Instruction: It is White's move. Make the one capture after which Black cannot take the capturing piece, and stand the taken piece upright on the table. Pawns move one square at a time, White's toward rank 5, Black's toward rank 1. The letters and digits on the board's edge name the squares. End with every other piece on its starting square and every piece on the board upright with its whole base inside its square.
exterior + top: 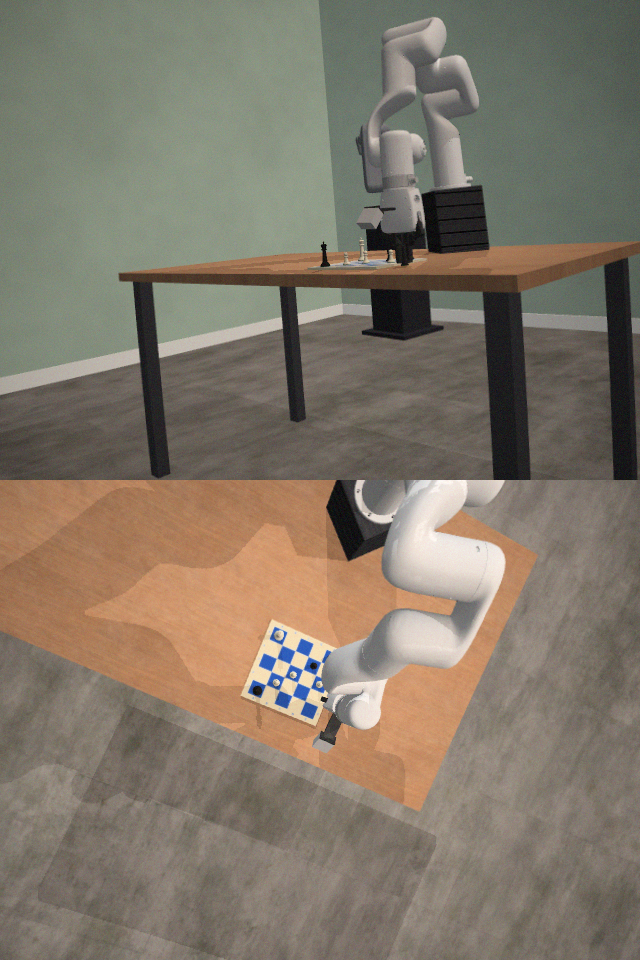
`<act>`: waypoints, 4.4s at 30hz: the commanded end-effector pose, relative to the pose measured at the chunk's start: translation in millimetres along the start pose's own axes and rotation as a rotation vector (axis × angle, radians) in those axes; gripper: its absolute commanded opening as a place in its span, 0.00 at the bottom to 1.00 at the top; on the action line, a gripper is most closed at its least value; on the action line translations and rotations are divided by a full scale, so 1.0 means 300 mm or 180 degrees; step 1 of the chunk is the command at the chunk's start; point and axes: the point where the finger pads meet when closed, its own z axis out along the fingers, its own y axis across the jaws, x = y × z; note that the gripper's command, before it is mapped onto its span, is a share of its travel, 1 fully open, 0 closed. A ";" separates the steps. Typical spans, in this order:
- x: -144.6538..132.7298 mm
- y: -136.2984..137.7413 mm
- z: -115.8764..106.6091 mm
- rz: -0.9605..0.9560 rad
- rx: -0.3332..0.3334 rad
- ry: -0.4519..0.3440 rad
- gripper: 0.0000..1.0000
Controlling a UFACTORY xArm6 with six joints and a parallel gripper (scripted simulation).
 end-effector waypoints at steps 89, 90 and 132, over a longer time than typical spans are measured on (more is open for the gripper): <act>0.005 -0.002 -0.109 0.0000 0.0004 0.0012 0.34; 0.005 -0.002 -0.127 0.0000 0.0004 0.0012 0.34; 0.005 0.000 -0.299 0.0017 0.0004 0.0012 1.00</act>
